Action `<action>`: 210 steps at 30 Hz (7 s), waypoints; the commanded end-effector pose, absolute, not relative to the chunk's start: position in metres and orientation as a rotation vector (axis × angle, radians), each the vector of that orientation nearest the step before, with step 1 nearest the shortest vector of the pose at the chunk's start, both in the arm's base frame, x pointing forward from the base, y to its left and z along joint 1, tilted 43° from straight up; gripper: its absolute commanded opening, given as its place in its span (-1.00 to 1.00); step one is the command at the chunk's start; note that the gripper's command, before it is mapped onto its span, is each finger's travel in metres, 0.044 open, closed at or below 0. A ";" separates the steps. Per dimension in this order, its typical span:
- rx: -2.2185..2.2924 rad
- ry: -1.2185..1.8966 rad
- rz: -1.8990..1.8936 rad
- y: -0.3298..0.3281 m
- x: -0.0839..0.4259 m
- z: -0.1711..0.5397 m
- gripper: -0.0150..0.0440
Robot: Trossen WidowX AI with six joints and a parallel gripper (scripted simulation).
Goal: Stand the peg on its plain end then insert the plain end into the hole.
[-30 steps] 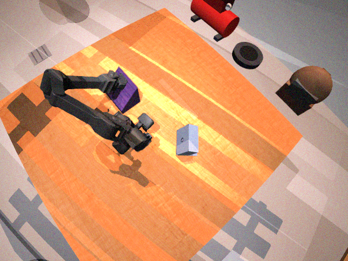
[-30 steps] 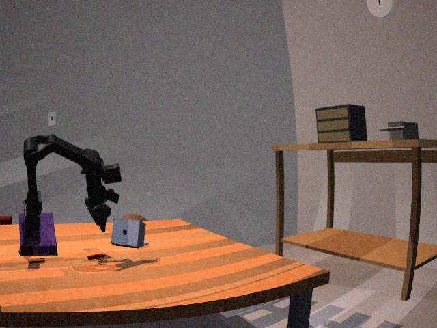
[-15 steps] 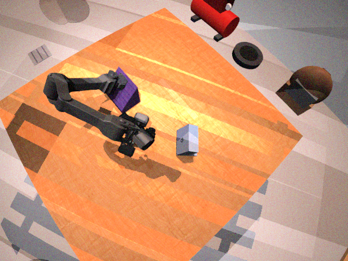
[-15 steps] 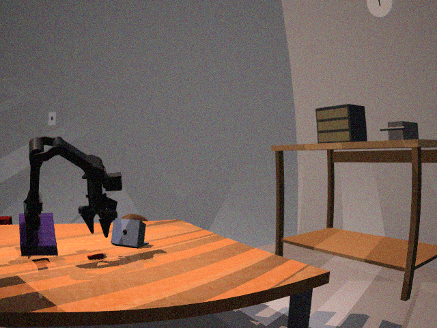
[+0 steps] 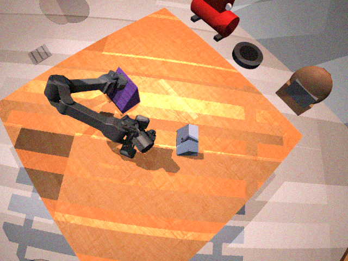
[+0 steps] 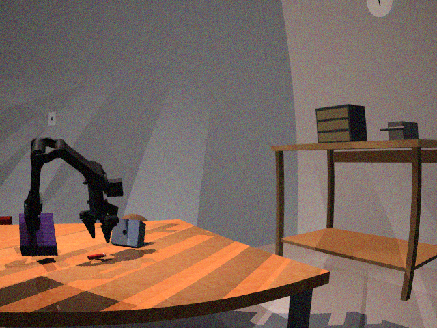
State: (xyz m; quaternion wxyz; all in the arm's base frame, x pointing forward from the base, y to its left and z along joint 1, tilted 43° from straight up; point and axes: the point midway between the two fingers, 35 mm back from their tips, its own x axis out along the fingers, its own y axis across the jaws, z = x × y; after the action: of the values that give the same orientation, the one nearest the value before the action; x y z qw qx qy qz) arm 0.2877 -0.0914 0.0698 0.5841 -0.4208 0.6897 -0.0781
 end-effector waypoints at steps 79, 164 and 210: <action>-0.985 1.519 -0.135 -0.127 0.283 0.036 -0.33; -0.902 0.842 0.214 -0.123 0.242 0.074 -0.33; -0.826 0.475 0.382 -0.133 0.215 0.084 -0.33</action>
State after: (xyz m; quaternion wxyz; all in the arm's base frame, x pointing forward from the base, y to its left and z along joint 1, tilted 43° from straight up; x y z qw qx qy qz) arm 0.2158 -0.1323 0.0820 0.8692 -0.3947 0.2384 0.1785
